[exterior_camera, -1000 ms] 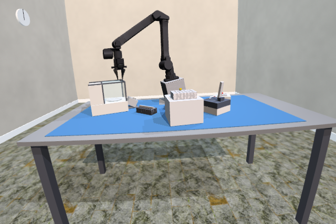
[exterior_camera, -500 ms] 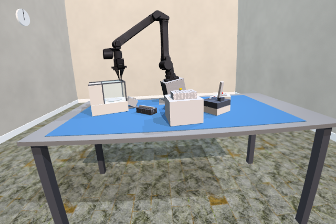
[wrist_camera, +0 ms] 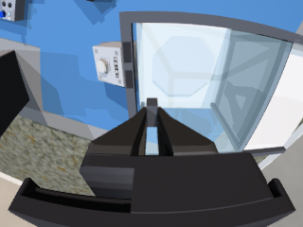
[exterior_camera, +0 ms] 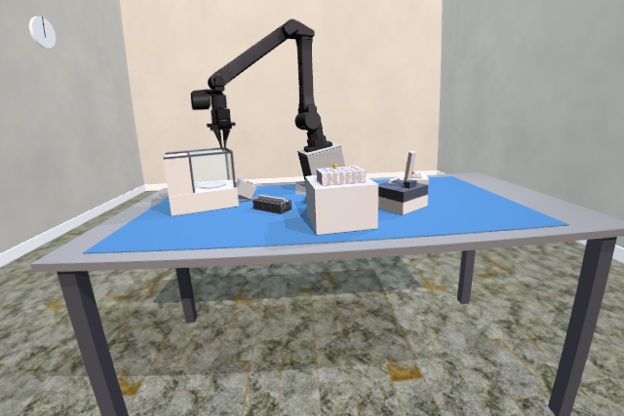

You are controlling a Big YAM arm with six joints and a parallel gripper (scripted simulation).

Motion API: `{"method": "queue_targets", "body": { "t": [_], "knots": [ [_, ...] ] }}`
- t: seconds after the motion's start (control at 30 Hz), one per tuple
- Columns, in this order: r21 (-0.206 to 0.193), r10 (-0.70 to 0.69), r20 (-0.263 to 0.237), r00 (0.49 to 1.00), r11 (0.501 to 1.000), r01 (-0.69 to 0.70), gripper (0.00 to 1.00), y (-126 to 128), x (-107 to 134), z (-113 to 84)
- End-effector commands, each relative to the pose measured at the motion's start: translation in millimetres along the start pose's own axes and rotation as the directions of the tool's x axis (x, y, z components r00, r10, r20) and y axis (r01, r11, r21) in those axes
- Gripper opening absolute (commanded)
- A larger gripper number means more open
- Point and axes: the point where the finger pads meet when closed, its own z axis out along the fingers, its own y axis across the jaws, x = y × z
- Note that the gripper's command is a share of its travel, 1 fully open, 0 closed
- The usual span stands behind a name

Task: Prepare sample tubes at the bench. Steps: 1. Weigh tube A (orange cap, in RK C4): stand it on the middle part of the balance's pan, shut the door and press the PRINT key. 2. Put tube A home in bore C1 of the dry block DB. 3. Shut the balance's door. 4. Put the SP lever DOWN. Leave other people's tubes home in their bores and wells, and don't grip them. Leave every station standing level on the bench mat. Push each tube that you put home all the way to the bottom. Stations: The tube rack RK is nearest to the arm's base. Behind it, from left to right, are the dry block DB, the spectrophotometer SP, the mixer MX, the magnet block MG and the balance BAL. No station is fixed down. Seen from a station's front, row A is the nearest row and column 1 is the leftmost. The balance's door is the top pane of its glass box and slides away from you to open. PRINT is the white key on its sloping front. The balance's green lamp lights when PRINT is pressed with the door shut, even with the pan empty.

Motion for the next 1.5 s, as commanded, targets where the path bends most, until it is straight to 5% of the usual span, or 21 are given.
{"method": "queue_targets", "body": {
  "t": [0.0,0.97,1.03,1.47],
  "knots": [
    [0.031,0.000,0.005,1.000,1.000,0.000,0.06,-11,0,-9.6],
    [0.021,-0.003,0.005,1.000,1.000,0.003,0.06,-7,3,-3.9],
    [0.043,-0.002,0.006,1.000,0.999,0.001,0.06,-26,2,-11.3],
    [0.032,-0.001,0.005,1.000,1.000,0.001,0.06,-34,3,-11.0]
  ]
}}
